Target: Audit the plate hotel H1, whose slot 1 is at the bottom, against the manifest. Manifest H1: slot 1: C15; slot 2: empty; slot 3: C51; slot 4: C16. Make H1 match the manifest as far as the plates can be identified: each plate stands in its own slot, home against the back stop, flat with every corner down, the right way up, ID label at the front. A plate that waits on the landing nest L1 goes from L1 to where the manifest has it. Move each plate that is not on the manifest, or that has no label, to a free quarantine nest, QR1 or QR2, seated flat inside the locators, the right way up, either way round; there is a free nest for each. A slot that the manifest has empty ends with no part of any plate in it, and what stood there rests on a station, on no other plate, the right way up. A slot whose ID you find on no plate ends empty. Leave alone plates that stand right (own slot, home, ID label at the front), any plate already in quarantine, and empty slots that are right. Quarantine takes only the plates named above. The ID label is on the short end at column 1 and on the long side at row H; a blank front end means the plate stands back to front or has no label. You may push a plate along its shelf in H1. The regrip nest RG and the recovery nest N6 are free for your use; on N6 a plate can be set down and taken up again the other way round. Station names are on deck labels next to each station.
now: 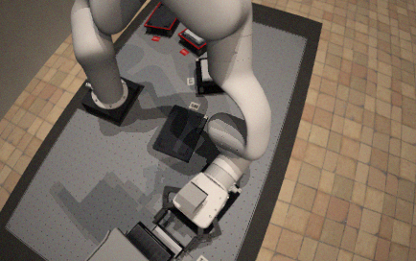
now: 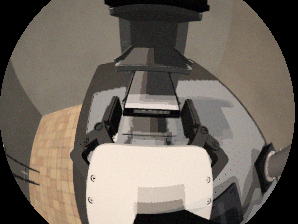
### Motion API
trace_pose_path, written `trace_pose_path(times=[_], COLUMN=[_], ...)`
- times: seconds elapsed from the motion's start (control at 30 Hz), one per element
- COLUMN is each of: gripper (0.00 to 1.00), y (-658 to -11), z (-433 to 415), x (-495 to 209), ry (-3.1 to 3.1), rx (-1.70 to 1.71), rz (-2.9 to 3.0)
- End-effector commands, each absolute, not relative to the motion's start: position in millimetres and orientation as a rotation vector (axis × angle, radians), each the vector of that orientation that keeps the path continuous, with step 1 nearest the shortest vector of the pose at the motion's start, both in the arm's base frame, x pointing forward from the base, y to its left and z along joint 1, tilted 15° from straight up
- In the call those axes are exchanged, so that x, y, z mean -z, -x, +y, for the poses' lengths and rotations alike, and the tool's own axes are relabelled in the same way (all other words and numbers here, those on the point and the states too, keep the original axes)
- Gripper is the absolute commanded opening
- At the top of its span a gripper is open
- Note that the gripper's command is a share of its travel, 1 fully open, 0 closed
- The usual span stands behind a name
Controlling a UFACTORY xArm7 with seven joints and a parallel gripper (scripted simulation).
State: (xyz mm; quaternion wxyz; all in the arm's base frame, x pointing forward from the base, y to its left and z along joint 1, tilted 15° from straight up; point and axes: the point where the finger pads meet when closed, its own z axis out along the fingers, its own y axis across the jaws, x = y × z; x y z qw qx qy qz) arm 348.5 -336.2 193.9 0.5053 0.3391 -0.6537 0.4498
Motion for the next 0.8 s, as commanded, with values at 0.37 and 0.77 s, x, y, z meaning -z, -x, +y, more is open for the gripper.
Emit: trace_pose_path(times=[0.37,0.77], gripper=[1.0,1.0], y=[-356,-362], z=[-316,-301], x=[-197,-199], ry=[-0.814,-0.814], rx=[-1.086,-1.086], rz=[-1.579,-1.579])
